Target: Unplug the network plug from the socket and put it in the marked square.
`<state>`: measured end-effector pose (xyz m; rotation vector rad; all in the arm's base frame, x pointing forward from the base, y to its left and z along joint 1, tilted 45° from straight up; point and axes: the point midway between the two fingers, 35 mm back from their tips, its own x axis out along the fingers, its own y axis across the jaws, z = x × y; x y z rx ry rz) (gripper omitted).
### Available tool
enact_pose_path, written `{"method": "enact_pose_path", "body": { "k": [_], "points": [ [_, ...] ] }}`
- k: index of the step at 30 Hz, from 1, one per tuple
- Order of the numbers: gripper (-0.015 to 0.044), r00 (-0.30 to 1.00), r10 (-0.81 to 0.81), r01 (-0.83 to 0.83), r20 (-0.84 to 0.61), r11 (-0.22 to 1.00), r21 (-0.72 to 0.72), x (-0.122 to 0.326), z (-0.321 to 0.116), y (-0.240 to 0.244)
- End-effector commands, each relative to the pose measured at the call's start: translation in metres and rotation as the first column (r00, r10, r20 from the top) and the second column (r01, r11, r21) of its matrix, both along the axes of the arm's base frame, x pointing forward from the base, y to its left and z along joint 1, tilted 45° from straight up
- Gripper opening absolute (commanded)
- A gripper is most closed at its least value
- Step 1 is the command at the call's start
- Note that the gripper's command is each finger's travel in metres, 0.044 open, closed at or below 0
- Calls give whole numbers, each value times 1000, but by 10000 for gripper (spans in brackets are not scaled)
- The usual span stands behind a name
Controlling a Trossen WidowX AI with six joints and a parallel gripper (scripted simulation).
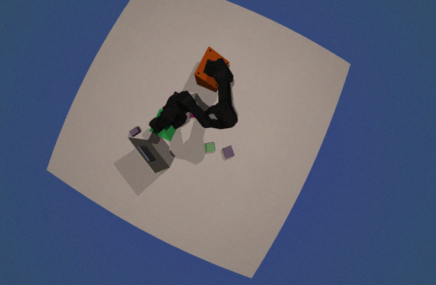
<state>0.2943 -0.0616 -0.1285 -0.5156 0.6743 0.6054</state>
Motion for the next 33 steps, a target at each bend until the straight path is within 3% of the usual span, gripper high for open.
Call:
{"method": "enact_pose_path", "body": {
  "k": [1, 20, 26, 33],
  "points": [
    [0, 1000, -6, 6, -3, 1000, -1, 0, -3, 3],
    [0, 1000, -1, 1, 1, 1000, 2, 1, -7, 9],
    [156, 1000, -1, 1, 1, 1000, 2, 1, -7, 9],
    [156, 1000, -1, 1, 1, 1000, 1, 0, -5, 8]
  ]
}}
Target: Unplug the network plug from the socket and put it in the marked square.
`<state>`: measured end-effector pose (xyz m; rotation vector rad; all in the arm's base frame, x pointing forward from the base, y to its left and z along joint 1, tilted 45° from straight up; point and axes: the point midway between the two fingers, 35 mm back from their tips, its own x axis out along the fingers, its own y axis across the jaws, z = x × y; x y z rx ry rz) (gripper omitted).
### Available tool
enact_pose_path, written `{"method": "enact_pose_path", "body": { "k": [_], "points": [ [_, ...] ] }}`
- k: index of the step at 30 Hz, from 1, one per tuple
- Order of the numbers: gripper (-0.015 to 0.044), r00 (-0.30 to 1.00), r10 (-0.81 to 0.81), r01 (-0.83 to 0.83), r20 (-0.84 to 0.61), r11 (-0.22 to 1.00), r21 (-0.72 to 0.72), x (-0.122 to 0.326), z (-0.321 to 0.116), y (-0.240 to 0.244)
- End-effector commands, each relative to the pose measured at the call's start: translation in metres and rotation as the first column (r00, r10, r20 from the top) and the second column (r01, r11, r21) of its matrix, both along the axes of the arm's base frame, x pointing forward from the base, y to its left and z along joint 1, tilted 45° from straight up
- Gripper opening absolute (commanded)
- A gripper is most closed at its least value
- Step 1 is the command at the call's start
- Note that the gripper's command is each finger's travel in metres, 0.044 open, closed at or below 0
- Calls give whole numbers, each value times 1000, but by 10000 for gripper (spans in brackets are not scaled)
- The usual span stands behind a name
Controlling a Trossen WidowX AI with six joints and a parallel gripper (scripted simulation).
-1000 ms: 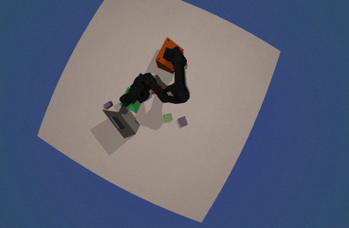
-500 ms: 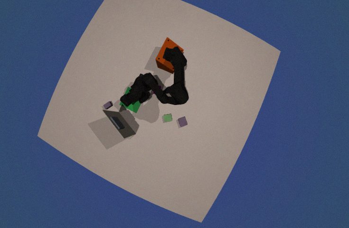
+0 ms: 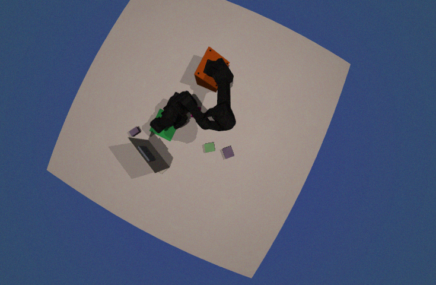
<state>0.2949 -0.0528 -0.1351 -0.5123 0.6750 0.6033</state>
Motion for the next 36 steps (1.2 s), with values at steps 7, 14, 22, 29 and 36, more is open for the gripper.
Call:
{"method": "enact_pose_path", "body": {
  "k": [7, 14, 22, 29, 36],
  "points": [
    [156, 1000, 1, -1, 0, 1000, -2, -6, 7, -4],
    [156, 1000, 0, 0, -1, 1000, -3, -11, 12, -8],
    [156, 1000, -1, 1, -2, 1000, -3, -16, 17, -11],
    [156, 1000, -1, 1, -4, 1000, -5, -16, 22, -17],
    [156, 1000, -1, 1, -6, 1000, -7, -16, 27, -24]
  ]
}}
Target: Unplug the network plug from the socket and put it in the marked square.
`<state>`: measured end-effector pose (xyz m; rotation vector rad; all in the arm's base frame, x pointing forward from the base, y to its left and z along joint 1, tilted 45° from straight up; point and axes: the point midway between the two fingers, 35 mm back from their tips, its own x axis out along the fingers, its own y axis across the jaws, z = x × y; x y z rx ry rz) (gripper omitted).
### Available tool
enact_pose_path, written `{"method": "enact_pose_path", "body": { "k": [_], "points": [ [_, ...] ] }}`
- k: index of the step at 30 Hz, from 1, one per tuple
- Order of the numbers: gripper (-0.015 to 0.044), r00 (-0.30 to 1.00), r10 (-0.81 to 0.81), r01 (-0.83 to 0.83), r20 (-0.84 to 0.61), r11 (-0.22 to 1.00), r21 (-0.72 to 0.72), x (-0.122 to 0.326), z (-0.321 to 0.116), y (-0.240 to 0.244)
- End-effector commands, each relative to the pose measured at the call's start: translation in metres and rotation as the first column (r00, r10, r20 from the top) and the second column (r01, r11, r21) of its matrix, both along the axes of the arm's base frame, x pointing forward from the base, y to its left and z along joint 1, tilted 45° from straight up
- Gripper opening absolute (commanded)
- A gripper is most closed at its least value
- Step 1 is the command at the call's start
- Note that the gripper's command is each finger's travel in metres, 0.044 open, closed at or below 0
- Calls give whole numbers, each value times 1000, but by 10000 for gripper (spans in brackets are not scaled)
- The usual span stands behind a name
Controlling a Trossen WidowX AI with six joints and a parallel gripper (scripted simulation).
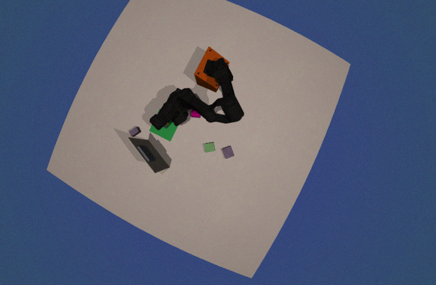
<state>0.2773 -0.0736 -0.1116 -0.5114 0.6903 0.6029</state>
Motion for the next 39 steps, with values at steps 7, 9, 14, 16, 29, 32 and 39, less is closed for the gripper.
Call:
{"method": "enact_pose_path", "body": {
  "k": [7, 9, 14, 16, 29, 32, 39],
  "points": [
    [156, 1000, 3, -3, 7, 1000, -4, 1, 9, -10],
    [156, 1000, 3, -3, 6, 1000, -4, 0, 11, -12],
    [156, 1000, 3, -3, 6, 1000, -5, -1, 15, -17],
    [156, 1000, 3, -3, 6, 1000, -5, -1, 17, -19],
    [156, 1000, 3, -3, 6, 1000, -5, -4, 30, -30],
    [156, 1000, 3, -3, 6, 1000, -5, -5, 33, -33],
    [156, 1000, 2, -2, 7, 1000, -5, -8, 40, -39]
  ]
}}
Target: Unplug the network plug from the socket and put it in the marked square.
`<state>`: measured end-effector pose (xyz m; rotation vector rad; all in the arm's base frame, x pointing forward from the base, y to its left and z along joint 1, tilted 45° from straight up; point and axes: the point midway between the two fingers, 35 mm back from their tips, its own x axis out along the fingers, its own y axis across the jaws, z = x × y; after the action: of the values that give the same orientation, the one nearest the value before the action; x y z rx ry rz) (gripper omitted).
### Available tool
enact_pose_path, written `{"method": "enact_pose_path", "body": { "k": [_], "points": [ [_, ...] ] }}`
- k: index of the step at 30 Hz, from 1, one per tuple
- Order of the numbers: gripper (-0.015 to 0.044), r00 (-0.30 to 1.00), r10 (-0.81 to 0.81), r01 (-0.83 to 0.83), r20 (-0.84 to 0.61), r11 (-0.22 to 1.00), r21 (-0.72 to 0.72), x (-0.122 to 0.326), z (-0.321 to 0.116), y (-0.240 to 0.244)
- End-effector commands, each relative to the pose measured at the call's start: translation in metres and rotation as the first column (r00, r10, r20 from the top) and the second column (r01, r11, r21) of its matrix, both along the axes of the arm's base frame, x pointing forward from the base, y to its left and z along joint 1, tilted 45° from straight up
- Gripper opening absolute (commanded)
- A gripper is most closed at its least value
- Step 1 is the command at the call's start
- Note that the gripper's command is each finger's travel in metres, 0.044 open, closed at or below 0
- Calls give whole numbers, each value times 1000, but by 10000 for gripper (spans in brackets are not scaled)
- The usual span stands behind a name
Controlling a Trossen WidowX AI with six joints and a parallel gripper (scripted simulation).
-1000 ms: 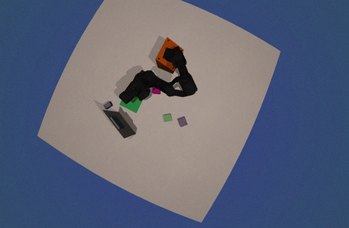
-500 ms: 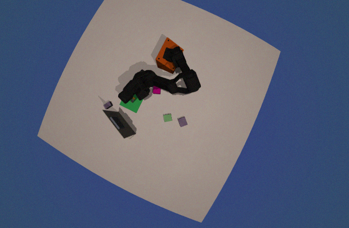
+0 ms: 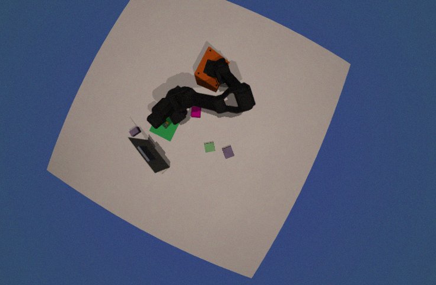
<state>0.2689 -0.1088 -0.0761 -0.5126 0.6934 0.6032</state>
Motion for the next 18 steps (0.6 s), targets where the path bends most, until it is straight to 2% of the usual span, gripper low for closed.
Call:
{"method": "enact_pose_path", "body": {
  "k": [1, 18],
  "points": [
    [156, 1000, 2, -2, 10, 1000, -3, 0, 6, -4],
    [156, 1000, 0, 0, 1, 1000, -2, -4, 23, -23]
  ]
}}
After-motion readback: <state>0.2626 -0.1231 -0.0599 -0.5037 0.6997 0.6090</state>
